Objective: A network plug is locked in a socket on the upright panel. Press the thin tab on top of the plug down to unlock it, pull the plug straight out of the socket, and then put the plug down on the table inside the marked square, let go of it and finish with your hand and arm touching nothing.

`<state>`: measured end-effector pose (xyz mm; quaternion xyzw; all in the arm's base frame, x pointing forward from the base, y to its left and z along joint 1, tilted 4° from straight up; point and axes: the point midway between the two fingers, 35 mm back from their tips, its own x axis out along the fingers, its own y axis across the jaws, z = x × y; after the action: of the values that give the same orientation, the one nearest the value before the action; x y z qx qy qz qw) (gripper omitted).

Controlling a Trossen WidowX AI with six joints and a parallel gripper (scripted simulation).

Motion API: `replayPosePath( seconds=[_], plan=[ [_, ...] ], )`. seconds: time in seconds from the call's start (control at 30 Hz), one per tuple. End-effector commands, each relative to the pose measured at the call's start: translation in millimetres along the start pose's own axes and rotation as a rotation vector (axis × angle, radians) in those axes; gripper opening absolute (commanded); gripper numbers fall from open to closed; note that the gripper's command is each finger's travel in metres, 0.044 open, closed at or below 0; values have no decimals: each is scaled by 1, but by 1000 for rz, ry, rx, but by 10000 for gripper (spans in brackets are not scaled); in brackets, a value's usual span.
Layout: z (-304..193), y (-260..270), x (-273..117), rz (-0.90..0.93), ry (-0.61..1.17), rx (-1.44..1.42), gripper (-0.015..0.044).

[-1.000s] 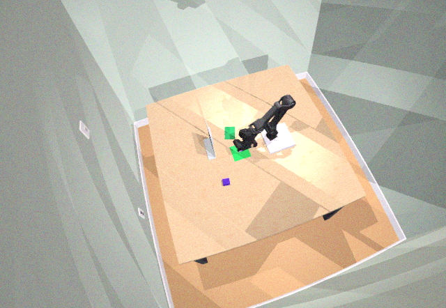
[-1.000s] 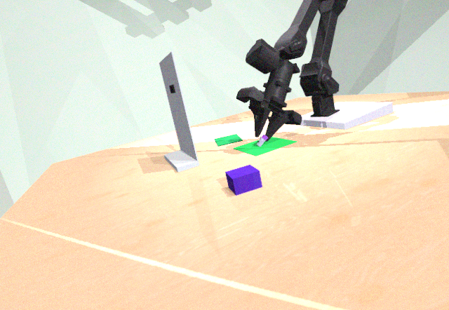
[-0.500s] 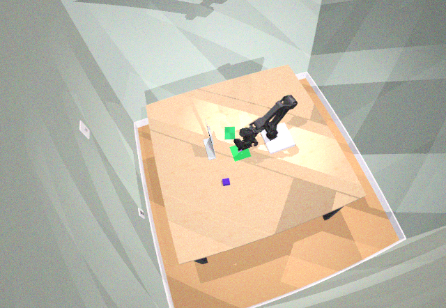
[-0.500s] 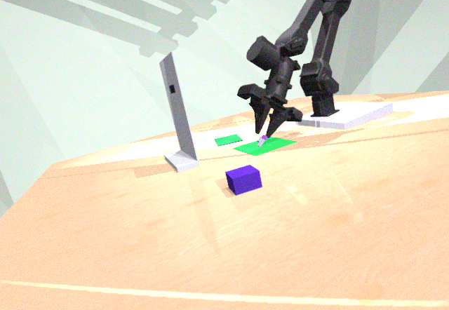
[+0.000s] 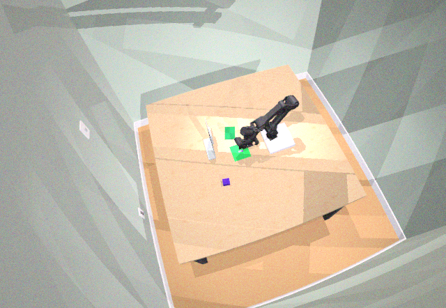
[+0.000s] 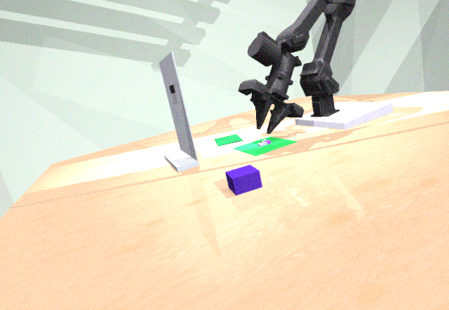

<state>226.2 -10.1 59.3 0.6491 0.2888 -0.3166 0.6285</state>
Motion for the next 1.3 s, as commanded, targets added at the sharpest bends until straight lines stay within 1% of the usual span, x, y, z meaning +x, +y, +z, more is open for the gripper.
replayPosePath(
  seconds=[0.0, 1.27],
  plan=[
    [0, 1, -5, 3, 1, -4, 156],
    [0, 29, -42, 4, 0, -4, 156]
  ],
)
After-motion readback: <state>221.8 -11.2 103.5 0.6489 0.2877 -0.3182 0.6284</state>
